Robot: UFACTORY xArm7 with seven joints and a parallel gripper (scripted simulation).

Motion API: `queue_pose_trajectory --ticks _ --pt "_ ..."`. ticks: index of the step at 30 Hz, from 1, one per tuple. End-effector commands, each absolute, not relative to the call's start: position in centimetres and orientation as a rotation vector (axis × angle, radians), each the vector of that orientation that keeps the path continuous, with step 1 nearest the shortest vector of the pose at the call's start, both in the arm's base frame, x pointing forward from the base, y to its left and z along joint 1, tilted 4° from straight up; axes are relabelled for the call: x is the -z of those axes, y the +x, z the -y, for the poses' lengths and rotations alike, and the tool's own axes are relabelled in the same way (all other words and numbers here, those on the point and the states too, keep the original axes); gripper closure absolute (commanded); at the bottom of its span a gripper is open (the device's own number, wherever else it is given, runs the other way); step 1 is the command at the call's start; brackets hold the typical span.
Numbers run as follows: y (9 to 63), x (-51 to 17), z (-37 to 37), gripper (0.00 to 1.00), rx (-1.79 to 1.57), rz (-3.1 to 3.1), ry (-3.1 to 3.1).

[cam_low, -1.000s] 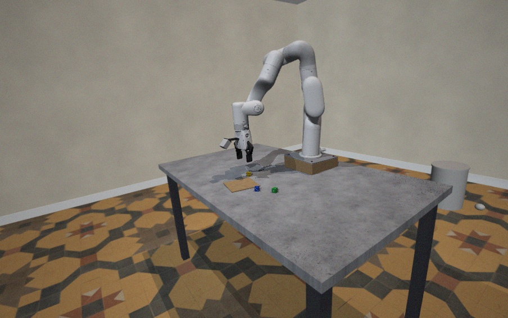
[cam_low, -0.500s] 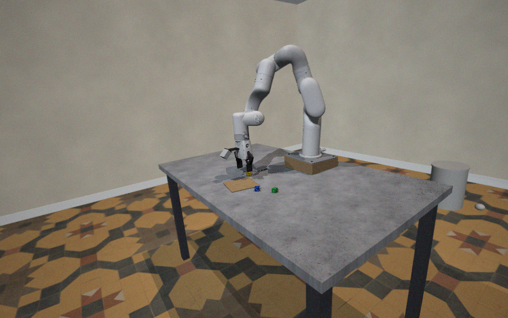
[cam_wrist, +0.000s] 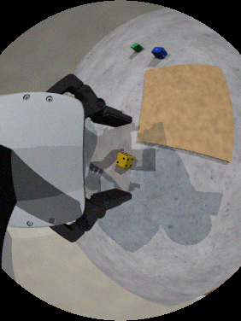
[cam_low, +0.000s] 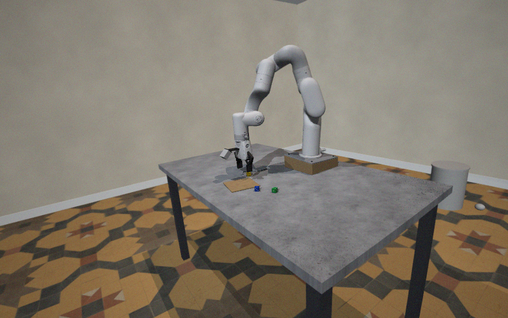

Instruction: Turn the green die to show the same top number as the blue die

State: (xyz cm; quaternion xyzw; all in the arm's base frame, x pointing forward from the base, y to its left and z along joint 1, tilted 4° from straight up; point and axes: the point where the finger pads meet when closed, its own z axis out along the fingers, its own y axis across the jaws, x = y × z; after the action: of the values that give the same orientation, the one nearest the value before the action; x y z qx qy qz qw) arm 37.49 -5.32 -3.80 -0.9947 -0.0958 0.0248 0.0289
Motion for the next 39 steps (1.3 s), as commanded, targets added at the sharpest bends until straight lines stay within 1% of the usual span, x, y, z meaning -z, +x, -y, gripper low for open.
queue_pose_trajectory --ticks 1,24,32,39 --pt "37.6 3.7 5.4 0.0 -0.071 0.296 -3.07" --pt "37.7 3.7 5.0 0.0 -0.071 0.296 -3.07" --pt "38.2 3.6 2.9 0.0 -0.071 0.296 -3.07" --pt "39.3 3.4 -1.8 0.0 -0.071 0.296 -3.07"
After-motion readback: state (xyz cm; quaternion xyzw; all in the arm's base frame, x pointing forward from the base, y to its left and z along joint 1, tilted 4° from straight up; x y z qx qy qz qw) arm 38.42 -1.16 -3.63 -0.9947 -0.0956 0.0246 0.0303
